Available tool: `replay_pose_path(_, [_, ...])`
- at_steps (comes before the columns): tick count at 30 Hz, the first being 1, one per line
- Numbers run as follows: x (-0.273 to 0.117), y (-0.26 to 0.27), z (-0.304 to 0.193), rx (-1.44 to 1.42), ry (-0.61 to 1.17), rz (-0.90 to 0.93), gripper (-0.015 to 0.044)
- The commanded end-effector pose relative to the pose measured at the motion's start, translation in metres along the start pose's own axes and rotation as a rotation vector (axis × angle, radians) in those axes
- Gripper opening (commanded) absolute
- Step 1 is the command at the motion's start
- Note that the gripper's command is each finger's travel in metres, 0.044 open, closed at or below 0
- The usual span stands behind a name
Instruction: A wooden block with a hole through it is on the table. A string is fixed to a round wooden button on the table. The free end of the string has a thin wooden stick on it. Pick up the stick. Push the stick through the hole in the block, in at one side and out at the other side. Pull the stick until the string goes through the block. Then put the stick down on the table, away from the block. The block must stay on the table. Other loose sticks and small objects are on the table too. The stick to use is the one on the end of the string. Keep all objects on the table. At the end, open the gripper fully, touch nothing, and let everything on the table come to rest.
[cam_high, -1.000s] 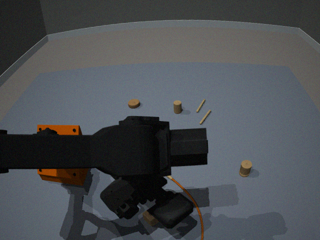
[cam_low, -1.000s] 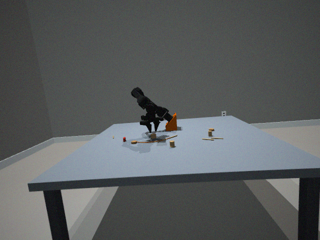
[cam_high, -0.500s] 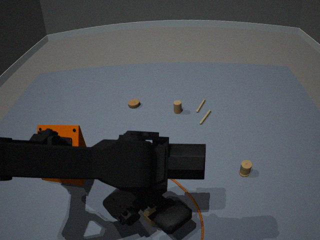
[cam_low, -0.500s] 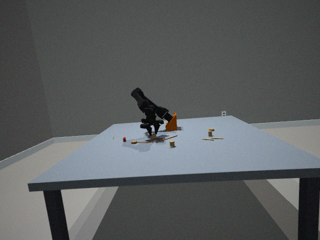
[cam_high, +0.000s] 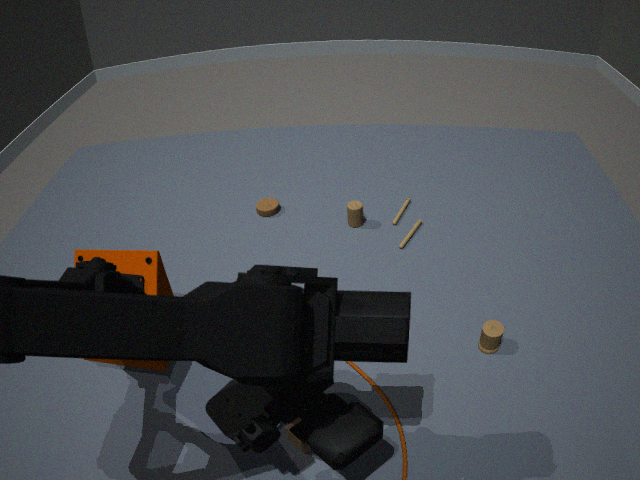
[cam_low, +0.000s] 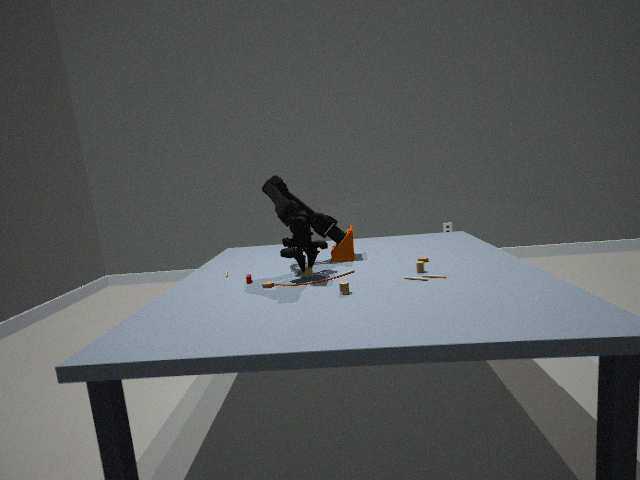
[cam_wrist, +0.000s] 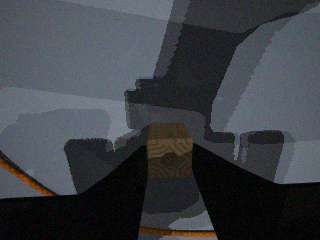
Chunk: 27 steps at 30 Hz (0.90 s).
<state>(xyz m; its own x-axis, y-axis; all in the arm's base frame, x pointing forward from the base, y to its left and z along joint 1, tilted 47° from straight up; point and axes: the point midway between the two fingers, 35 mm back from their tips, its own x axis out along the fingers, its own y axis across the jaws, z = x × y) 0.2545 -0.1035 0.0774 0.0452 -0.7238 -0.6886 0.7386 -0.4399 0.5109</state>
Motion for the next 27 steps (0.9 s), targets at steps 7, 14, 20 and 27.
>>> replay_pose_path(7, [-0.001, 0.000, 0.000, 0.001, 0.000, -0.001, 0.0000])
replay_pose_path(14, [-0.006, 0.000, 0.000, 0.001, 0.001, -0.001, 0.0000])
replay_pose_path(20, [-0.010, 0.000, 0.000, 0.000, 0.001, -0.001, 0.0000])
replay_pose_path(27, [-0.014, 0.000, 0.000, 0.000, 0.001, -0.001, 0.0000])
